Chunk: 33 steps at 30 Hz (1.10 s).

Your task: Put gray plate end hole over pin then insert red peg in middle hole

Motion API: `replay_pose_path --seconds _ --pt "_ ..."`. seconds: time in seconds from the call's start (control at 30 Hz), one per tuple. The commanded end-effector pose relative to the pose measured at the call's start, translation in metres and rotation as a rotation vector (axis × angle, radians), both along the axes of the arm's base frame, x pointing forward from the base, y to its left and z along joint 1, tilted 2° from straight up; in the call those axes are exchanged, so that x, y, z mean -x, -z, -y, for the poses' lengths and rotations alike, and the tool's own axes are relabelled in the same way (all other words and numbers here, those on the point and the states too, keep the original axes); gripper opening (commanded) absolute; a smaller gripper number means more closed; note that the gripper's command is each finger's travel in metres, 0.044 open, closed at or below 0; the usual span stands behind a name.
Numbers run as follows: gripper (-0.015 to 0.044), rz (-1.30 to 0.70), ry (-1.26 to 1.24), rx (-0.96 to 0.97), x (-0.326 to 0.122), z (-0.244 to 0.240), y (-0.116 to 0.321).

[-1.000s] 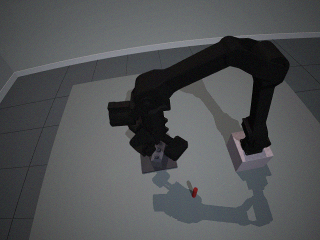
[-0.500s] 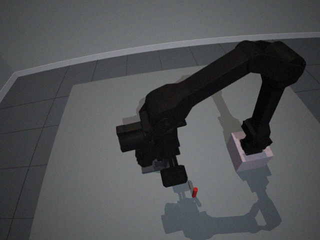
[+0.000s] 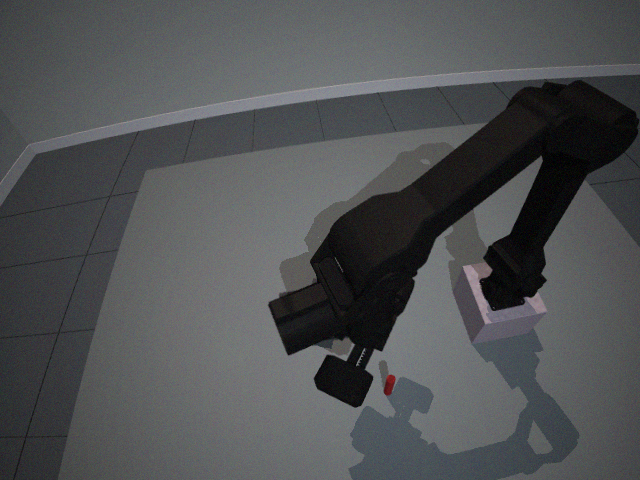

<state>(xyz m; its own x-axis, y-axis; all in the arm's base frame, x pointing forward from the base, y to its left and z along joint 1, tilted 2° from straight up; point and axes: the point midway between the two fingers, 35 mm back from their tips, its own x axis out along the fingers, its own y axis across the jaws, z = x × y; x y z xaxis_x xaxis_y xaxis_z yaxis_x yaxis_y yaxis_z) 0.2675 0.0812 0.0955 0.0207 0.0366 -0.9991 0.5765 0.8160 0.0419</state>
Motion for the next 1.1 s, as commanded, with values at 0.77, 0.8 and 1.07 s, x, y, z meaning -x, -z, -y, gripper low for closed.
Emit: replay_pose_path --seconds 0.77,0.8,1.07 --pt "0.044 -0.006 0.533 -0.015 0.032 -0.026 0.033" --pt "0.044 -0.006 0.533 -0.015 0.032 -0.027 0.036" --pt "0.044 -0.006 0.533 -0.015 0.032 -0.028 0.049"
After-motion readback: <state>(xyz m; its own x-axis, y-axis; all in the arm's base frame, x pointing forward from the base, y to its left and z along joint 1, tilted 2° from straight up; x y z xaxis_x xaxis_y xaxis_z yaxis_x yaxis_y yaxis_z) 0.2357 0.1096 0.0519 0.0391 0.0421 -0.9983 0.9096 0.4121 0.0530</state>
